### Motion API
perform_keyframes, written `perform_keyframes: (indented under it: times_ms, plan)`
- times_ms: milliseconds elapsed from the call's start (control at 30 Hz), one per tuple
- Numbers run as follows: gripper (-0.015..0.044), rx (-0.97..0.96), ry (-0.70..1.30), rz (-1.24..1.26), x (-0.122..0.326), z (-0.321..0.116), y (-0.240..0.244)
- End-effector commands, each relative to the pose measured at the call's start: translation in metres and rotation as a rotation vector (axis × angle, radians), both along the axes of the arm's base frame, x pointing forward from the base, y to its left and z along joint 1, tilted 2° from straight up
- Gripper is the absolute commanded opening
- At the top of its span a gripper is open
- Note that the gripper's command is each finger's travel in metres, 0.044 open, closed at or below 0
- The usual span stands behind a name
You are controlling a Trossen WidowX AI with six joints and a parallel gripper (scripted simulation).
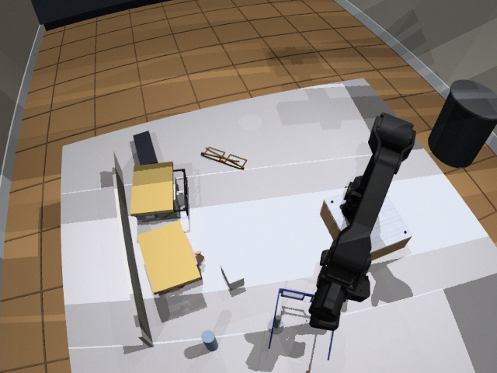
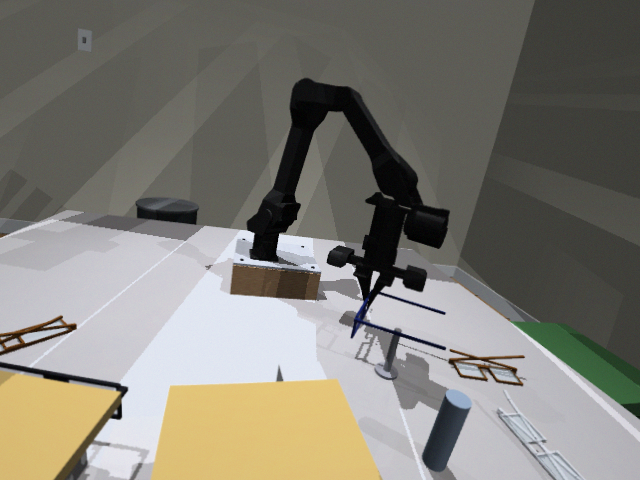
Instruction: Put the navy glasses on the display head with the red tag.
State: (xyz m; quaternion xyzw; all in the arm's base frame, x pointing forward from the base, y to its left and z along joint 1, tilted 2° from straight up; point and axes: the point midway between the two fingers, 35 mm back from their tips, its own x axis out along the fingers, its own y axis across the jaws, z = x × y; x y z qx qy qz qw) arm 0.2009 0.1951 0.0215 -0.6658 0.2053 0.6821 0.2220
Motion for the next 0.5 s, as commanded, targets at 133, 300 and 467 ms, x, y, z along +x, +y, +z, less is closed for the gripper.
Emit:
perform_keyframes:
  times_ms: [133, 300, 467]
  plan:
    - [0.0, 0.004, 0.002, -0.004, -0.0035, -0.0001, 0.0023]
    - [0.0, 0.004, 0.001, -0.004, -0.0018, -0.0001, 0.0012]
    - [0.0, 0.004, 0.001, -0.004, -0.0017, -0.0001, 0.0011]
